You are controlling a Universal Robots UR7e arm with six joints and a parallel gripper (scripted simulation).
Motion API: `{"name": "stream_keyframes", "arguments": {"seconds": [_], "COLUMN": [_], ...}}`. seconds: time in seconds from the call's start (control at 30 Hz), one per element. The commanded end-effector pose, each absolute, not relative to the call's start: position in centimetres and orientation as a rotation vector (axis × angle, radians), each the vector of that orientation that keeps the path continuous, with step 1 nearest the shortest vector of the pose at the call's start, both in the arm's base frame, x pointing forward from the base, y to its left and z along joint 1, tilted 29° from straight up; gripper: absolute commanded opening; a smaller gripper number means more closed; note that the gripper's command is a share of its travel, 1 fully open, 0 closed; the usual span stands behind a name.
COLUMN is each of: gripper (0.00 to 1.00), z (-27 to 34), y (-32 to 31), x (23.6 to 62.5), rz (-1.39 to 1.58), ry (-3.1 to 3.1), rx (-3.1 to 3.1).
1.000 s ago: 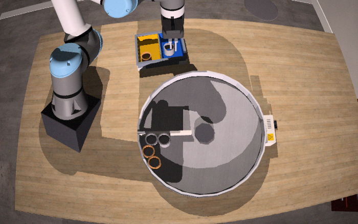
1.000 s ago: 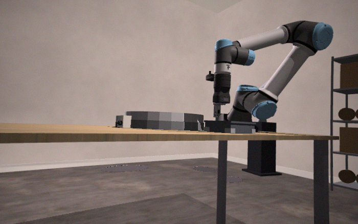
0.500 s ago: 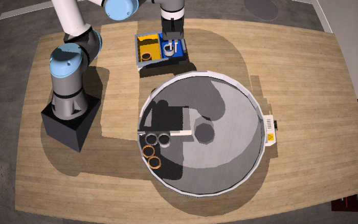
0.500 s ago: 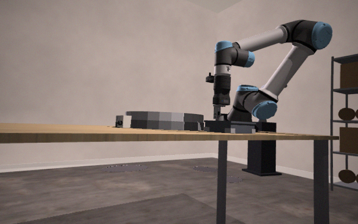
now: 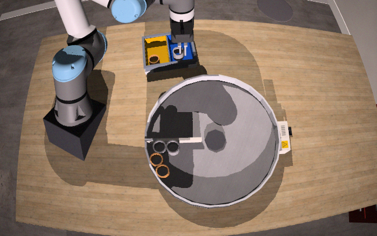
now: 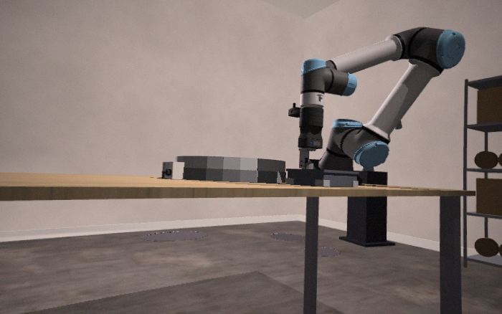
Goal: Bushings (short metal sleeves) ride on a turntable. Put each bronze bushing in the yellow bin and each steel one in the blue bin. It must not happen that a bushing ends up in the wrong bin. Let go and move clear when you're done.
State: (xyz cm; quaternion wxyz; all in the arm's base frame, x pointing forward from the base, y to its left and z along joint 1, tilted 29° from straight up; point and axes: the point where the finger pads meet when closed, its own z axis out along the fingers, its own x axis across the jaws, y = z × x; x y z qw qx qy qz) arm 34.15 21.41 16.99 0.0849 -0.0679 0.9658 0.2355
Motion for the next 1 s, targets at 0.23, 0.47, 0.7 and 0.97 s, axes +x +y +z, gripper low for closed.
{"name": "stream_keyframes", "arguments": {"seconds": [0.23, 0.47, 0.7, 0.97], "gripper": [0.0, 0.0, 0.0, 0.0], "z": [15.8, 15.7, 15.6, 15.2], "y": [21.9, 22.0, 22.1, 22.3], "x": [34.1, 34.1, 34.2, 34.3], "rz": [0.704, 0.704, 0.704, 0.704], "ry": [2.887, 2.887, 2.884, 2.885], "rx": [-0.202, -0.201, -0.202, -0.202]}}
